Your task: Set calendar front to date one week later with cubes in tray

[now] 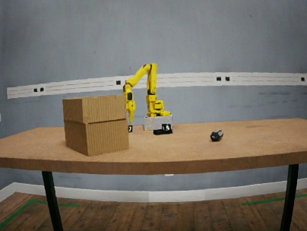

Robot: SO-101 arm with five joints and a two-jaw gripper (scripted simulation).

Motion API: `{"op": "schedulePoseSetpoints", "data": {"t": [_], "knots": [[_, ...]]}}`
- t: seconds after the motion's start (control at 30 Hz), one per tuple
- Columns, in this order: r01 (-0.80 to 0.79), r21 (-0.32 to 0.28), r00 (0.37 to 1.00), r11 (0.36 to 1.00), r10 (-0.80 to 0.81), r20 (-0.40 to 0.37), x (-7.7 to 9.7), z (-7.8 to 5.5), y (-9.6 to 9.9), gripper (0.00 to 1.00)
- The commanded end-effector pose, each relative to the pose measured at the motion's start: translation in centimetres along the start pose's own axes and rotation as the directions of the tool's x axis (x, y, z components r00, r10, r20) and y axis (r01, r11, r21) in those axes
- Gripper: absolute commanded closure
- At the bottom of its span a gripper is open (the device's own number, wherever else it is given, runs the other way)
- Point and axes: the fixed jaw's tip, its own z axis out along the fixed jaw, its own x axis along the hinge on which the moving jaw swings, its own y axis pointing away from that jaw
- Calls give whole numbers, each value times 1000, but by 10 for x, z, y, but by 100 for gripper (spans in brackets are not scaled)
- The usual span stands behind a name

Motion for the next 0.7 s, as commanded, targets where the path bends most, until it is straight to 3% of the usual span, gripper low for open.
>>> {"op": "schedulePoseSetpoints", "data": {"t": [0.0,0.23,0.67], "knots": [[-6,1,1000,1000,6,8,0,-16,-2,64],[-6,1,1000,1000,6,8,2,-31,-1,64],[-6,1,1000,1000,6,8,3,-32,-1,64]]}}
